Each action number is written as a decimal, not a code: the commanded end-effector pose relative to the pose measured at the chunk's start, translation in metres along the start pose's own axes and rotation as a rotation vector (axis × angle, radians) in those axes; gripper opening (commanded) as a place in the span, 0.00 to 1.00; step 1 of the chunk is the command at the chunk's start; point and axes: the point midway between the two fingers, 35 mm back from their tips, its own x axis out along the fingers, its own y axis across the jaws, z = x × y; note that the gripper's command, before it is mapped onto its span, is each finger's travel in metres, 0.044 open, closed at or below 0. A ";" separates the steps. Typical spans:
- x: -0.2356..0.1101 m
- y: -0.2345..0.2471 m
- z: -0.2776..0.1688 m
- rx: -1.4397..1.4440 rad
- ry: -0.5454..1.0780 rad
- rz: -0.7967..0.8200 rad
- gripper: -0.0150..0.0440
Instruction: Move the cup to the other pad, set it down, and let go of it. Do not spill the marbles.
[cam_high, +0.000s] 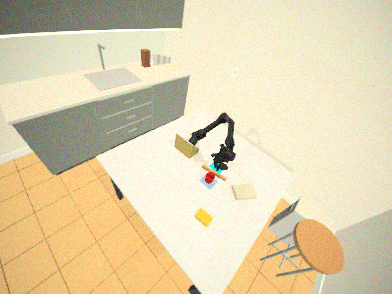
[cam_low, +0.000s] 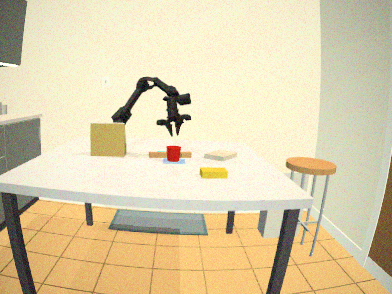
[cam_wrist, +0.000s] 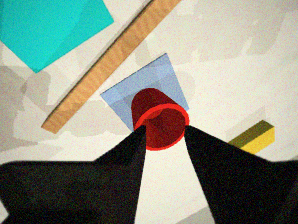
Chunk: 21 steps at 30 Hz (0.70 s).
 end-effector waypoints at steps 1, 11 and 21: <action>0.026 0.012 -0.041 0.010 -0.165 0.256 0.50; 0.027 0.010 -0.042 0.010 -0.169 0.260 0.50; 0.039 0.012 -0.040 0.011 -0.169 0.259 0.50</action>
